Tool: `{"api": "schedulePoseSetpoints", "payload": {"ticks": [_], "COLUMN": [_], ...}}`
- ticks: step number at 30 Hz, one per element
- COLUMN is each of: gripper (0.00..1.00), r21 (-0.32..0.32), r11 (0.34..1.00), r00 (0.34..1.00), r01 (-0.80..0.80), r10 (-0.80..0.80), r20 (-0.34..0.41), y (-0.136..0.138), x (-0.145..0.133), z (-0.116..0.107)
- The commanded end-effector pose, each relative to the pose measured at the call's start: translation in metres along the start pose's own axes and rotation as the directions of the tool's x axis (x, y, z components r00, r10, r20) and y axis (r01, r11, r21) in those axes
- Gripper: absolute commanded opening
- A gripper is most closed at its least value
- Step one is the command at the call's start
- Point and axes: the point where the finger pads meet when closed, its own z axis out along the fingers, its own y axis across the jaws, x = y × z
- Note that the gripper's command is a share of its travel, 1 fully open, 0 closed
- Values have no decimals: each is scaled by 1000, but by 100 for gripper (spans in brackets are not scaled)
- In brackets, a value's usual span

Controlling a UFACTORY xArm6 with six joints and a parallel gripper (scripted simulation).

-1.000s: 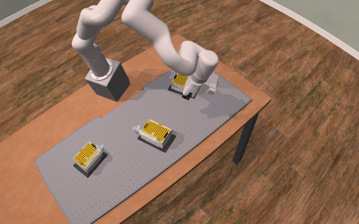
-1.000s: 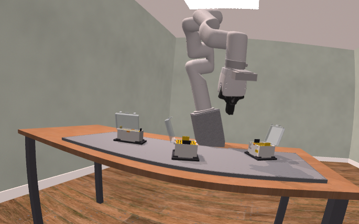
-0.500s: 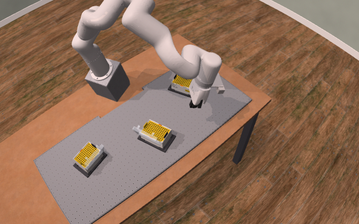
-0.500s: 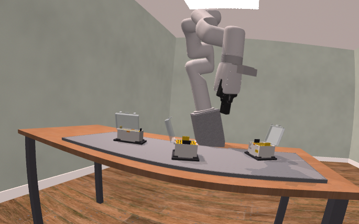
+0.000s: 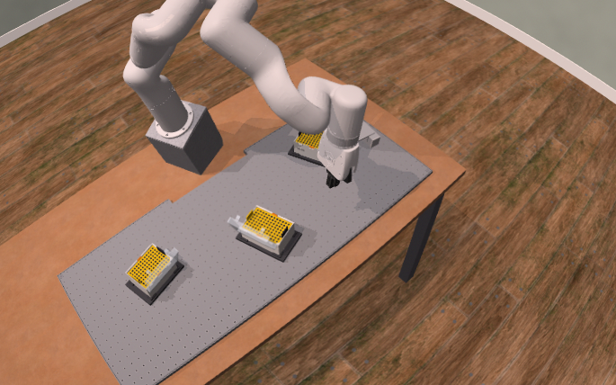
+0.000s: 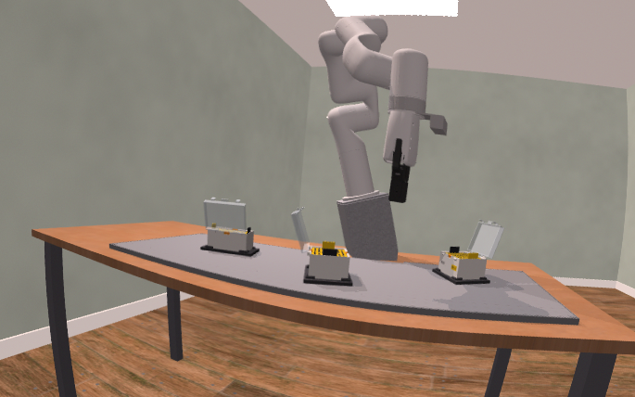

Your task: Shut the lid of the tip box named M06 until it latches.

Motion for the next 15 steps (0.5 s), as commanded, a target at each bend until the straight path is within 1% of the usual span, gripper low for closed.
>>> {"api": "schedulePoseSetpoints", "payload": {"ticks": [1, 2, 7, 11, 15], "gripper": [0, 0, 0, 0, 0], "r21": [-59, -69, -73, -111, -142], "r11": [983, 976, 973, 935, 882], "r00": [983, 976, 973, 940, 893], "r01": [175, 205, 219, 336, 449], "r10": [-178, -209, -223, -340, -449], "r20": [-52, -57, -59, -13, 37], "y": [2, 2, 2, 2, 2], "x": [0, 0, 0, 0, 0], "z": [-2, -2, -2, -2, -2]}}
